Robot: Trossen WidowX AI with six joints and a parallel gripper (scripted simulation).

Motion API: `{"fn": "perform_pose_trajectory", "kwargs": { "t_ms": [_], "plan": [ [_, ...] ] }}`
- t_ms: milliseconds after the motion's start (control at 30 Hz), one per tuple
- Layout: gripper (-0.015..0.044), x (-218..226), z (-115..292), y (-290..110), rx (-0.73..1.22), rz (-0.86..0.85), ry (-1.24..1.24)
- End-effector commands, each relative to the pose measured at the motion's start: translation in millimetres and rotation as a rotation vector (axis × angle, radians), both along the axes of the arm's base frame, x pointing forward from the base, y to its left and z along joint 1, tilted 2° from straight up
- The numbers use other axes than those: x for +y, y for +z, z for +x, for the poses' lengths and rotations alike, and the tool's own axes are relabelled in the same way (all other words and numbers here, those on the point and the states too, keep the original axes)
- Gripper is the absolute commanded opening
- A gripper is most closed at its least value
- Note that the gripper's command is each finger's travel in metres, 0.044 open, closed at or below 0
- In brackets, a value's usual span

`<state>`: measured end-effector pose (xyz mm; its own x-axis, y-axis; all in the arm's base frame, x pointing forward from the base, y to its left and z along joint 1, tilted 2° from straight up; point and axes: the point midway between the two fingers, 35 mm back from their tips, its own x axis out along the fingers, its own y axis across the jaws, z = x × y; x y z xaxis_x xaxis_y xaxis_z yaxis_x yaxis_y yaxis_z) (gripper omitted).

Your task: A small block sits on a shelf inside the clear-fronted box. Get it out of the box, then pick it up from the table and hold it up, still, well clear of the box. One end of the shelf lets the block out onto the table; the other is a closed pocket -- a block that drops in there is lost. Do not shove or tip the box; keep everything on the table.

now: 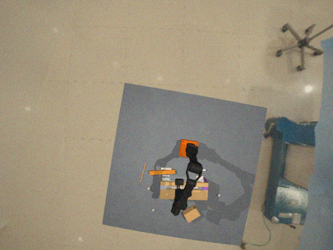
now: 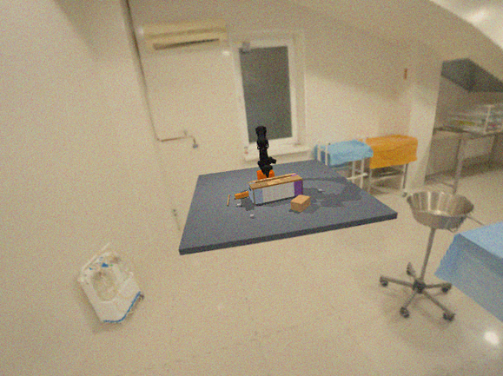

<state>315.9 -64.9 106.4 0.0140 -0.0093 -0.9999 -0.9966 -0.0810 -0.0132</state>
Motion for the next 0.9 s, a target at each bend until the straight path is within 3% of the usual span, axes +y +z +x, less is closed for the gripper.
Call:
{"fn": "perform_pose_trajectory", "kwargs": {
  "t_ms": [0,267,733,867],
  "plan": [
    [0.0400,1,0,0,0.000,0.001,0.001],
    [0.0400,2,-1,0,0.001,0.008,-0.068],
    [0.0400,7,-16,-4,0.122,0.126,-1.505],
    [0.0400,9,-19,-4,0.158,0.135,-1.702]
  ]
}}
